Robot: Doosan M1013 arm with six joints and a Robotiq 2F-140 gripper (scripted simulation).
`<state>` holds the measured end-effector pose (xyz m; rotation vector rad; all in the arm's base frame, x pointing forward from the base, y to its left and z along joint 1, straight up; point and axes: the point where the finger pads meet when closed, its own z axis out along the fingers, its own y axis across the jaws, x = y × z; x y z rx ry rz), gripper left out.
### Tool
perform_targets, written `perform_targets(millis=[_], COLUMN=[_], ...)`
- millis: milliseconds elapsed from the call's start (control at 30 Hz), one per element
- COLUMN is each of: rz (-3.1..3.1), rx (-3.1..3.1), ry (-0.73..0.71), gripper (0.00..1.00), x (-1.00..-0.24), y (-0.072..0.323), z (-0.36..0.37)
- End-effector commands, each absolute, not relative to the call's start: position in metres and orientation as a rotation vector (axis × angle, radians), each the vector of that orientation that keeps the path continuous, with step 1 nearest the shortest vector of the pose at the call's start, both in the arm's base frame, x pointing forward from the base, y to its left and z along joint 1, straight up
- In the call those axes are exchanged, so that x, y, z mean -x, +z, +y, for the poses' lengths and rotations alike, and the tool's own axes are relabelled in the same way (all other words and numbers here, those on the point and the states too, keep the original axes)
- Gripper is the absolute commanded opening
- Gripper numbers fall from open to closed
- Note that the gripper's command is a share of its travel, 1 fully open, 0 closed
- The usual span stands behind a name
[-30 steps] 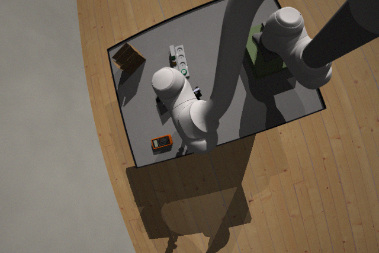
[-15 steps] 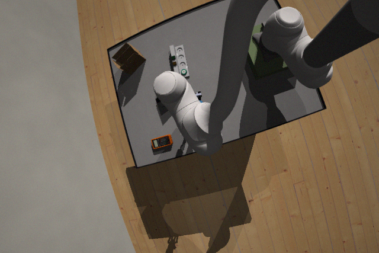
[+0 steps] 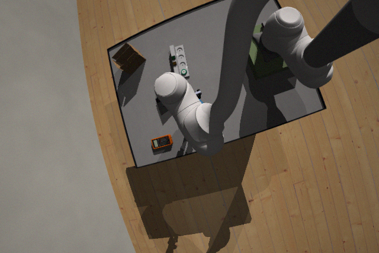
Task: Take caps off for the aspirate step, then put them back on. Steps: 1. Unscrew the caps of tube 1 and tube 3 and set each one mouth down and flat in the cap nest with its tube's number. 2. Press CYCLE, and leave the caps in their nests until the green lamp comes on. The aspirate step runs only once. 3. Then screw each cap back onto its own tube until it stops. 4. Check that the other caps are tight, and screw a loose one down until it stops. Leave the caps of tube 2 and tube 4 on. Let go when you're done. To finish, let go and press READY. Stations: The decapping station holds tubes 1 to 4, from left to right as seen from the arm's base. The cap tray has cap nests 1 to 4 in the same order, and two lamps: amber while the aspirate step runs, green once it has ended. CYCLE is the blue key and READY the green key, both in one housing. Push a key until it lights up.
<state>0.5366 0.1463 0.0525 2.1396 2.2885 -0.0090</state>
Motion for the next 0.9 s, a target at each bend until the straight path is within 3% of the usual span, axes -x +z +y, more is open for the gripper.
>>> perform_targets(millis=[0, 500, 667, 700, 867], rz=[2.493, 2.971, 2.971, 2.971, 2.971], rx=[-1.911, -1.019, -1.019, -1.019, -1.019], ry=[0.002, 0.002, 0.002, 0.002, 0.002], gripper=[0.30, 0.30, 0.30, 0.41, 0.41], x=[-0.5371, -0.5371, -0.5371, -0.5371, -0.5371], y=[0.0532, 0.0537, 0.0537, 0.0532, 0.0532], z=[0.1465, 0.1464, 0.1464, 0.1465, 0.1464])
